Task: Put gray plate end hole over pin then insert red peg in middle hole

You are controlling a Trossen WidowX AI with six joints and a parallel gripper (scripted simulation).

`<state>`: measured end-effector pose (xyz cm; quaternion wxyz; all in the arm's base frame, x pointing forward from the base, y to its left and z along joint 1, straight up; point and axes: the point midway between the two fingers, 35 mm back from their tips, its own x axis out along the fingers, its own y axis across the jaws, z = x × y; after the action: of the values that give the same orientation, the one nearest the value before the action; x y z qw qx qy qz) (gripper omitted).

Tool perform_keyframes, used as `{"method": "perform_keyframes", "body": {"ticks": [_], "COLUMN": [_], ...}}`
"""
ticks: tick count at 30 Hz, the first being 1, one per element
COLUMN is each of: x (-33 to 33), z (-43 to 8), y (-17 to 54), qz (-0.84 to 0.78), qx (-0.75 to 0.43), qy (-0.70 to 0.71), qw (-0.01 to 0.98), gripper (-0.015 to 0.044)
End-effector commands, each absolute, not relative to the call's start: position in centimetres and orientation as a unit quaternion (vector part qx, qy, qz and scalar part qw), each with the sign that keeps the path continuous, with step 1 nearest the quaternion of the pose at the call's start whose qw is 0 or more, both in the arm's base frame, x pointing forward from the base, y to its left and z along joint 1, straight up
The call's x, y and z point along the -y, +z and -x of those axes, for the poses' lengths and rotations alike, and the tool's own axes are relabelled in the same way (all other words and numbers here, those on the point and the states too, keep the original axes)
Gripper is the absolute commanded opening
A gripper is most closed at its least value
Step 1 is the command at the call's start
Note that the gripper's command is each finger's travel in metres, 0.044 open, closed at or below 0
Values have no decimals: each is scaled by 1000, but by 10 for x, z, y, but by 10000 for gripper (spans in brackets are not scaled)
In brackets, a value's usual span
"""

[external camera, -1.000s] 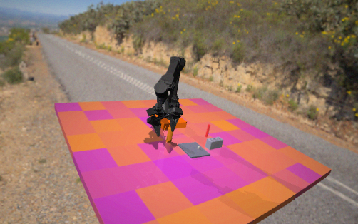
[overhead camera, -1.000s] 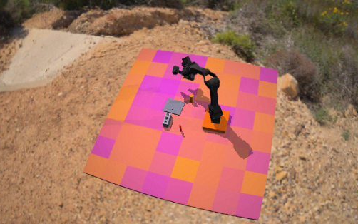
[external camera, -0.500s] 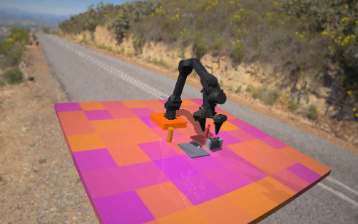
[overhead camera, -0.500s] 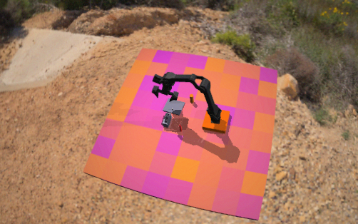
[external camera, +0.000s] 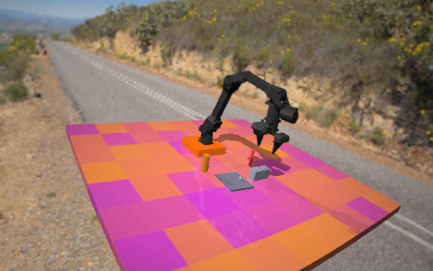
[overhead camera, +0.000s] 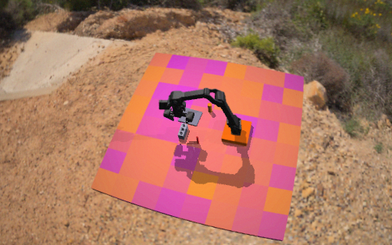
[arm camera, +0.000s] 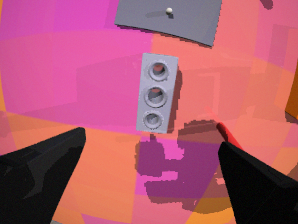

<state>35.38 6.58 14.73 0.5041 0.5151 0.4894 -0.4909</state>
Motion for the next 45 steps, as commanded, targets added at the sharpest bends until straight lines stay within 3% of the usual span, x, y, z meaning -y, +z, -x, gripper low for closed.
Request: {"method": "perform_keyframes", "body": {"ticks": [1,5,45], "x": [-69,-68,-66], "z": [-354,-354,-358], "y": [130,86,29], "qz": [-513,-513,-512], "qx": [-488,-488,-488], "qy": [-497,-498,-498], "qw": [502,502,502], "gripper": [440,440,440]}}
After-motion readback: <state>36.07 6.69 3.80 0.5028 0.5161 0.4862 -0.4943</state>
